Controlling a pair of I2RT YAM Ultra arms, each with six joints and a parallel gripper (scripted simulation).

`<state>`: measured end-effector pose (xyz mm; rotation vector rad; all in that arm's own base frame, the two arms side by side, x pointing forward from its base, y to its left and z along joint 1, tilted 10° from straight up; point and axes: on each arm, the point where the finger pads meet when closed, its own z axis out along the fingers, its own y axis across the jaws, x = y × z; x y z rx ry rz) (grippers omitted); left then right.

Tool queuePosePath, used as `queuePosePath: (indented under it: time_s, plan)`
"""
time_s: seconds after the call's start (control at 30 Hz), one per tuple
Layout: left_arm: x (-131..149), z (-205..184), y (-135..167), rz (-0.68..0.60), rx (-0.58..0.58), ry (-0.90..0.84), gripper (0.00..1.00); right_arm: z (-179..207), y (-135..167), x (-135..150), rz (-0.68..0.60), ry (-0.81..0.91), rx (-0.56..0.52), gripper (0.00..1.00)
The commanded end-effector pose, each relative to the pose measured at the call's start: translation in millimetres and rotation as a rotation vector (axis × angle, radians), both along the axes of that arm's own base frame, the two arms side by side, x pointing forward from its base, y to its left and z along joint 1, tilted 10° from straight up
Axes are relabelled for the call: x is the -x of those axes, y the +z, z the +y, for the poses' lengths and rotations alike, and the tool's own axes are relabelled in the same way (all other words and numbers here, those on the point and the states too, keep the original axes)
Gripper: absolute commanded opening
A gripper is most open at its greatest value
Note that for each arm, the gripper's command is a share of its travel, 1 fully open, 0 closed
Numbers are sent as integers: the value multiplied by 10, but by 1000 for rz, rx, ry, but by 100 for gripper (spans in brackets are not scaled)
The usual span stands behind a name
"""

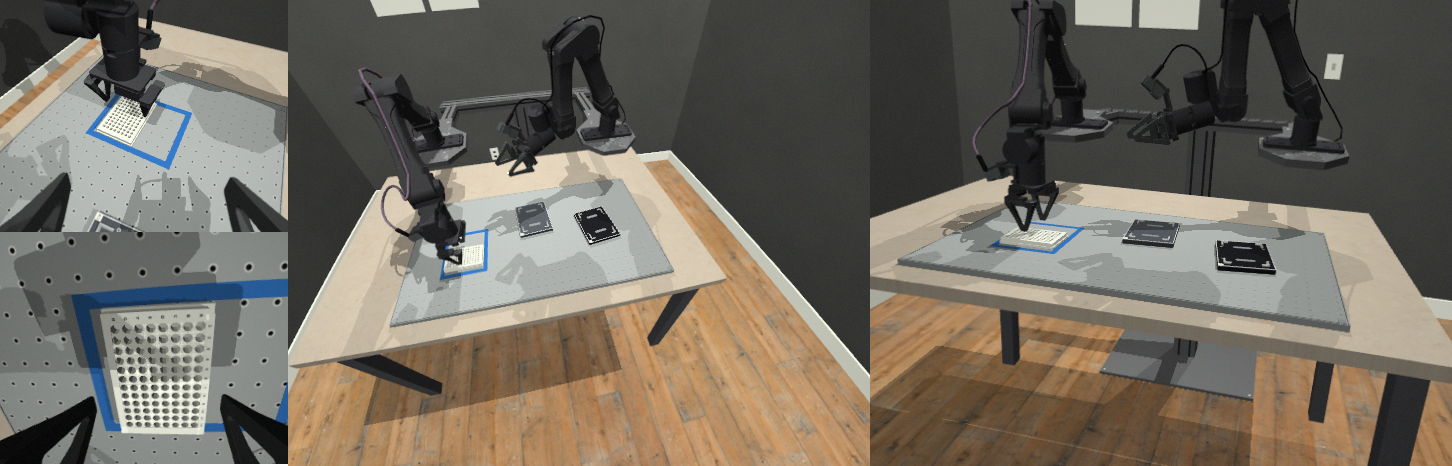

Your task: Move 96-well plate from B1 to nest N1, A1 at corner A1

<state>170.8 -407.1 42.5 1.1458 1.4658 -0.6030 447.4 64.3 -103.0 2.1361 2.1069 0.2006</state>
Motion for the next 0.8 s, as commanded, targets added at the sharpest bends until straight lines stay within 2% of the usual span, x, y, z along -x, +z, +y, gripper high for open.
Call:
queuePosePath:
  time_s: [0.0,0.77]
  plan:
    - [19,16,47,7,16,-7,100,-53,-111,25,9,-2,10,100]
    - [19,16,47,7,16,-7,100,-57,-297,-24,11,-3,10,100]
